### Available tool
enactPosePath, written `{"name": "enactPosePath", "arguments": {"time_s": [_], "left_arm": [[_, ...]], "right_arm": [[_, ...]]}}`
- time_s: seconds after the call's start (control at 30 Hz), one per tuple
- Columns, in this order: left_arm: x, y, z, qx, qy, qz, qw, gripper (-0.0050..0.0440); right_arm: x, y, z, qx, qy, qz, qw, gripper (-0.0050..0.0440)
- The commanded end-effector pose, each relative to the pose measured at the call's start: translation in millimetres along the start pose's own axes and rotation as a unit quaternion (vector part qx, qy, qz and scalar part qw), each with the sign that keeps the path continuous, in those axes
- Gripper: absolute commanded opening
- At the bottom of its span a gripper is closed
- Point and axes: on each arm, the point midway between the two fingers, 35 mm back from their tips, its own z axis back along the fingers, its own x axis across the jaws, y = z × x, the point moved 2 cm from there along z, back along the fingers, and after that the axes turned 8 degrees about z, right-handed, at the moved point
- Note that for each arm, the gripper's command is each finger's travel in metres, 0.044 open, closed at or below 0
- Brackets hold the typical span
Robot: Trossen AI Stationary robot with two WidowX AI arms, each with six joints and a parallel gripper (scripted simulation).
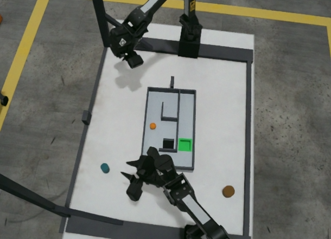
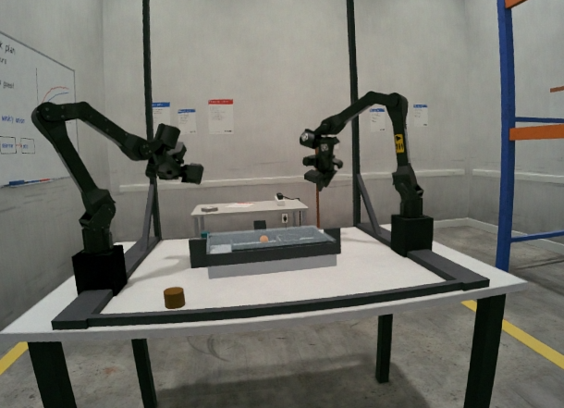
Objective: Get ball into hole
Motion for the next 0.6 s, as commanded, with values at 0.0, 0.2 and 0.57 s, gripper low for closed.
{"name": "enactPosePath", "arguments": {"time_s": [0.0,0.2,0.57], "left_arm": [[5.5,-4.6,15.1,-0.025,-0.008,0.013,1.0,0.0181],[67.6,18.7,17.1,-0.01,-0.07,0.132,0.989,0.0181],[133.1,58.6,26.5,0.003,-0.14,0.275,0.951,0.0181]], "right_arm": [[-7.9,-9.7,-4.1,0.017,0.016,-0.026,0.999,0.0181],[-37.8,29.7,-7.7,0.136,0.1,-0.173,0.97,0.0181],[-59.5,80.6,5.4,0.279,0.217,-0.316,0.88,0.0181]]}}
